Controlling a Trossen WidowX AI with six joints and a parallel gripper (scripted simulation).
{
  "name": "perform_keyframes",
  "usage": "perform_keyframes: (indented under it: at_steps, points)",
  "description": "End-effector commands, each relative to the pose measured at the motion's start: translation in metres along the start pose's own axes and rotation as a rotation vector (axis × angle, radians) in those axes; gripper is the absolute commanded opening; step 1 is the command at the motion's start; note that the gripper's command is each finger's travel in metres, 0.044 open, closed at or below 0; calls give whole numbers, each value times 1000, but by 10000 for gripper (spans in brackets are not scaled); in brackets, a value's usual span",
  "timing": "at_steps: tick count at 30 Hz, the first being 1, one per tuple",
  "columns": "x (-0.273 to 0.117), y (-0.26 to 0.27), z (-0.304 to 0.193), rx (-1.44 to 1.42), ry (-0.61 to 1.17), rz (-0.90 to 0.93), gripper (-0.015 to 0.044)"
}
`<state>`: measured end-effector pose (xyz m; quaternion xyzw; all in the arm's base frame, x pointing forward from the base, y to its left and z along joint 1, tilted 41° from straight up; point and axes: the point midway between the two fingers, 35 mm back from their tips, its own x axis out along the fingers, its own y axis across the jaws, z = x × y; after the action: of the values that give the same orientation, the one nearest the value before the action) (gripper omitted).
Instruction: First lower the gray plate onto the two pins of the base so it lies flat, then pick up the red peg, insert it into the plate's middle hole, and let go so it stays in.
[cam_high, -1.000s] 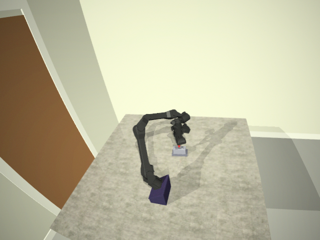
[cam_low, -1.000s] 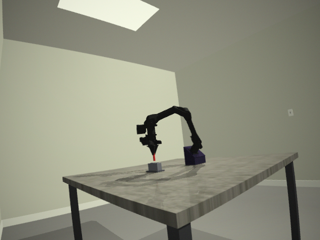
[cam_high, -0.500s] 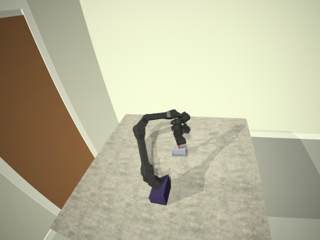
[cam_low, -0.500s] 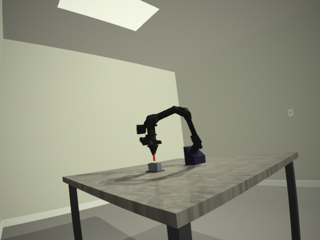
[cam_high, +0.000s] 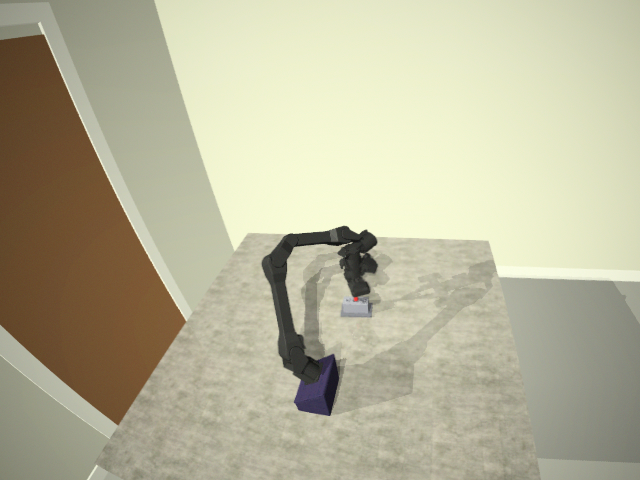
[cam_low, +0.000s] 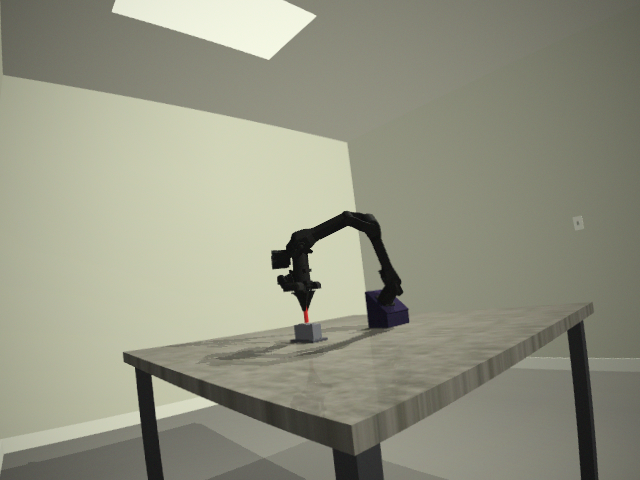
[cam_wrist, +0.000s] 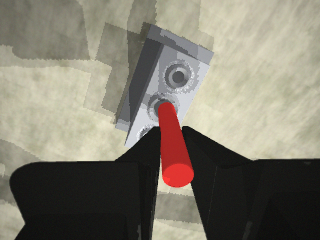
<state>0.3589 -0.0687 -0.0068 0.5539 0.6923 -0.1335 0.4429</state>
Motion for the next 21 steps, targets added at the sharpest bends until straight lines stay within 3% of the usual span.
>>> perform_keyframes:
  at_steps: [1, 21]
  points:
    - [8, 0, -1, 3, 5, -2, 0]
    - [7, 1, -1, -1, 3, -2, 0]
